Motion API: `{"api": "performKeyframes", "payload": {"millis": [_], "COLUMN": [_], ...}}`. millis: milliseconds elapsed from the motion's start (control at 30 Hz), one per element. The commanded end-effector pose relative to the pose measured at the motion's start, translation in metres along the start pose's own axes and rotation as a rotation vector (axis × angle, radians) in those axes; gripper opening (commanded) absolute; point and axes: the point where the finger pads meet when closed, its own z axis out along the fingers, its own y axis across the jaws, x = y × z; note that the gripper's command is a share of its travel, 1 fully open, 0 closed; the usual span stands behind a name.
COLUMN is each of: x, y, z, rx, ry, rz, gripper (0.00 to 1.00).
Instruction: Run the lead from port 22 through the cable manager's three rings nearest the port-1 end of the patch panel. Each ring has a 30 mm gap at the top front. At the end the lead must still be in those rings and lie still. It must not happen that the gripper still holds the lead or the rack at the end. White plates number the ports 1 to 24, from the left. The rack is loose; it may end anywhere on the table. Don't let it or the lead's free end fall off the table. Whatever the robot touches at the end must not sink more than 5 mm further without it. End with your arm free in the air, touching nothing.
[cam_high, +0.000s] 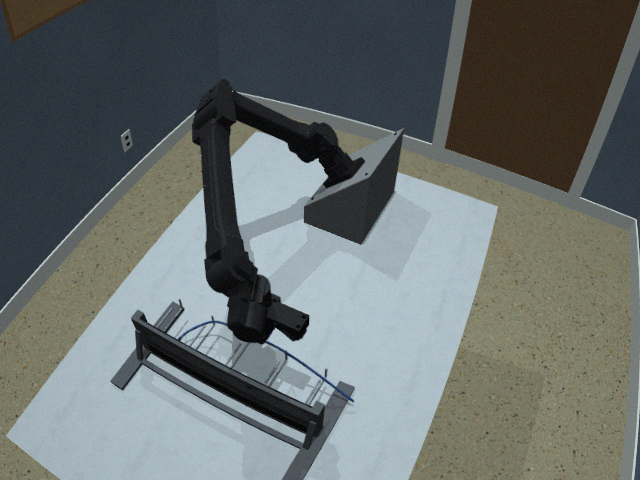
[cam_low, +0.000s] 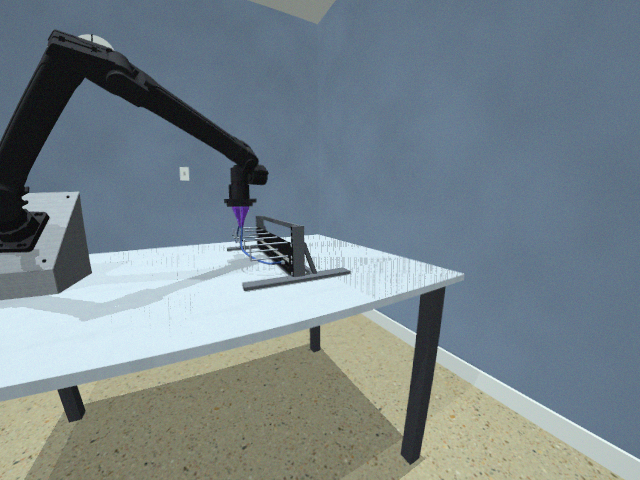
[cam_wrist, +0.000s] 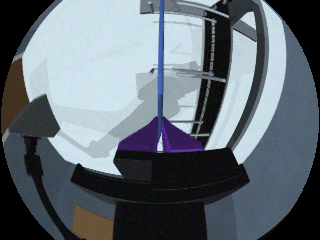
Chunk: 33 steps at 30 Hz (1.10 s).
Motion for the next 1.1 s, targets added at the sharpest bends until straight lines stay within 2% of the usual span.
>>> {"api": "performKeyframes", "payload": {"millis": [0,567,833,967,1067], "x": [-0.010,-0.013,-0.016,-0.005,-0.005], "y": [-0.022,-0.024,-0.024,-0.026,-0.026], "z": [-0.038,-0.035,-0.027,-0.016,-0.015], "rx": [0.068,0.075,0.072,0.058,0.059], "ry": [-0.026,-0.029,-0.028,-0.028,-0.028], "rz": [0.001,0.004,0.002,0.021,0.021], "gripper": [0.00,0.00,0.00,0.00,0.00]}}
